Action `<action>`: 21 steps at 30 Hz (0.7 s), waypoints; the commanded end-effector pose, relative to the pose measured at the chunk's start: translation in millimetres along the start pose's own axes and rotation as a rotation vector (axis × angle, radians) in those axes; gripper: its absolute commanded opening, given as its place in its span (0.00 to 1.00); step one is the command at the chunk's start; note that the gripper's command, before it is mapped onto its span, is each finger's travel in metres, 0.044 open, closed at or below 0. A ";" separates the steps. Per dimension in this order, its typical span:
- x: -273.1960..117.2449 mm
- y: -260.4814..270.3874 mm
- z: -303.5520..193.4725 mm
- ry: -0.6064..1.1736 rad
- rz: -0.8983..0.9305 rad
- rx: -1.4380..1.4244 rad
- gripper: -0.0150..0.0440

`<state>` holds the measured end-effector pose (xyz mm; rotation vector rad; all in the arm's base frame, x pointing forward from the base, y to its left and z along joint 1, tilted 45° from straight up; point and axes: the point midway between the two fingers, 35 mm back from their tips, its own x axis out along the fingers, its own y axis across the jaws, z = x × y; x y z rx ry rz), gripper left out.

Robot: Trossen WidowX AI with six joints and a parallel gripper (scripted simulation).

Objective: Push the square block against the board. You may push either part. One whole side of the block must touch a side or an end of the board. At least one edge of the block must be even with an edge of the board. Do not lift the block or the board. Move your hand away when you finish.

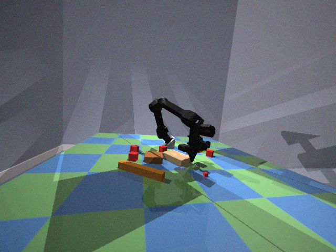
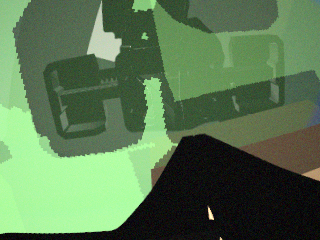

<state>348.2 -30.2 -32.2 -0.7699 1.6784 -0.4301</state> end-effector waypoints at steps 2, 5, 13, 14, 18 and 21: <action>4.6 0.0 -10.2 0.020 0.000 -0.002 0.25; 4.6 -0.2 -12.5 0.020 0.000 -0.003 0.25; 4.5 -0.5 -18.8 0.020 0.000 -0.003 0.25; 4.4 -0.6 -19.6 0.020 0.000 -0.003 0.25; 4.4 -0.7 -18.7 0.020 0.000 -0.003 0.25; 4.5 -0.9 -14.8 0.020 0.000 -0.003 0.25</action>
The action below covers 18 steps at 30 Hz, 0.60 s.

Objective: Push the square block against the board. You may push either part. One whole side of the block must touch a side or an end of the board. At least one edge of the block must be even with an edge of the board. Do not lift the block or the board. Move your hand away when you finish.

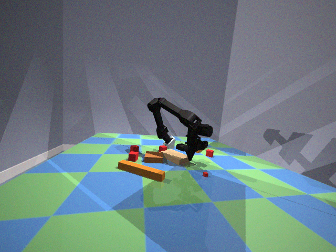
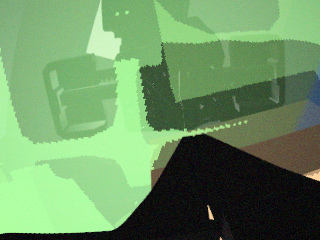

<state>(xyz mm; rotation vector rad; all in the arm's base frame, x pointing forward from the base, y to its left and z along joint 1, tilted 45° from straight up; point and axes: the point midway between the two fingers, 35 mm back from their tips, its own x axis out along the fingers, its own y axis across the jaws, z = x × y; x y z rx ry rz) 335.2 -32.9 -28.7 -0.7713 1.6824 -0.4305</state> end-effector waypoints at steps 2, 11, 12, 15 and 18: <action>3.8 -0.2 2.2 0.016 0.001 -0.001 0.25; 4.3 -0.6 16.9 0.016 0.001 0.000 0.25; 4.4 -0.7 18.5 0.016 0.001 0.000 0.25; 4.6 -0.7 23.3 0.015 0.001 0.000 0.25; 5.0 -0.8 28.0 0.015 0.001 0.000 0.25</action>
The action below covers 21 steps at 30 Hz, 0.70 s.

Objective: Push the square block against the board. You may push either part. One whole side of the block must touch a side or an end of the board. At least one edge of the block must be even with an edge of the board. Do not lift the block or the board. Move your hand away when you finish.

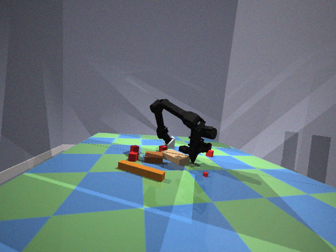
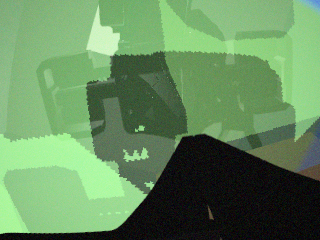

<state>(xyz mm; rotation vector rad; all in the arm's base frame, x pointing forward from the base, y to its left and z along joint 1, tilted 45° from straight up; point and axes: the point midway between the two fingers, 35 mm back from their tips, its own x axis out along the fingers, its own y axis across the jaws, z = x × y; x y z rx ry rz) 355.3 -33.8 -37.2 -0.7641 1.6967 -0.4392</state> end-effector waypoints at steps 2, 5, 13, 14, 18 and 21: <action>0.4 -0.4 9.8 -0.001 -0.002 -0.004 0.25; 0.7 -0.4 14.4 -0.001 -0.002 -0.004 0.25; 1.8 -0.4 25.6 -0.002 -0.002 -0.003 0.25; -1.4 0.4 20.2 -0.001 0.002 0.001 0.25; -50.2 1.0 20.1 -0.002 0.000 -0.004 0.25; -53.3 1.0 19.8 -0.002 0.000 -0.004 0.25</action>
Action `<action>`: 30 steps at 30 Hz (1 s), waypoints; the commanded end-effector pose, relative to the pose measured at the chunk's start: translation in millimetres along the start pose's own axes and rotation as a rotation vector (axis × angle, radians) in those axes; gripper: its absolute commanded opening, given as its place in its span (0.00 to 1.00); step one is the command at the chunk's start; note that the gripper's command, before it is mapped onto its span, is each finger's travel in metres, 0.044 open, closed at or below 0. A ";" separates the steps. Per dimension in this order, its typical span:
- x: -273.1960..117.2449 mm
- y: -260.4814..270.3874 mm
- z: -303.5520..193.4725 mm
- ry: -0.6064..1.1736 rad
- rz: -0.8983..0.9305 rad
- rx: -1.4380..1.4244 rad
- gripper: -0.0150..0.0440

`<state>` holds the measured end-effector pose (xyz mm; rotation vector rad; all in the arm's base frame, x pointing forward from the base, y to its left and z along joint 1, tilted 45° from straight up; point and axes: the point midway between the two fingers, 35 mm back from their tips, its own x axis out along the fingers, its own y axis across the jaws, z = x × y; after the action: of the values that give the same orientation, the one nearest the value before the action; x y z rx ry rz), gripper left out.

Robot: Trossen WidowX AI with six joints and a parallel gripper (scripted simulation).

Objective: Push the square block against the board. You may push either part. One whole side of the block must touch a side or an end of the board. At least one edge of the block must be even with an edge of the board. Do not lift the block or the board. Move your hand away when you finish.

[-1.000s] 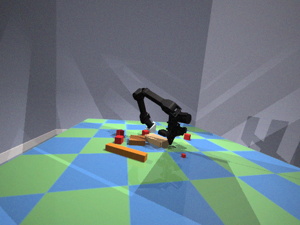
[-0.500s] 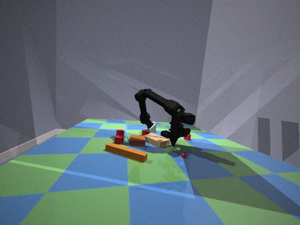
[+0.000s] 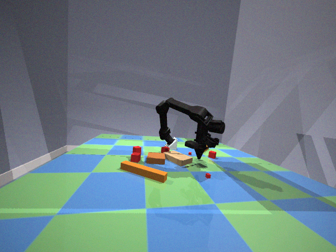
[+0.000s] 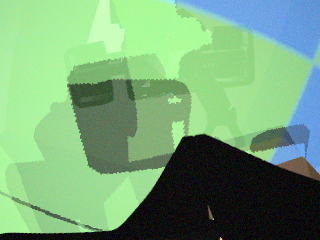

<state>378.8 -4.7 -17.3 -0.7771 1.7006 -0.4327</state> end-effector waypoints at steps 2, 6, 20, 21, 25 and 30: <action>-16.1 -1.0 -0.5 -0.003 0.004 0.009 0.25; -16.5 0.9 -3.0 -0.003 0.005 0.061 0.25; -18.4 17.1 -27.7 -0.001 0.008 0.547 0.25; -18.4 18.2 -29.6 -0.001 0.008 0.582 0.25; -18.5 22.5 -37.1 0.000 0.008 0.721 0.25; -18.3 27.7 -46.8 0.001 0.008 0.894 0.25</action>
<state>337.6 20.7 -8.8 -0.2028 1.3649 -1.0022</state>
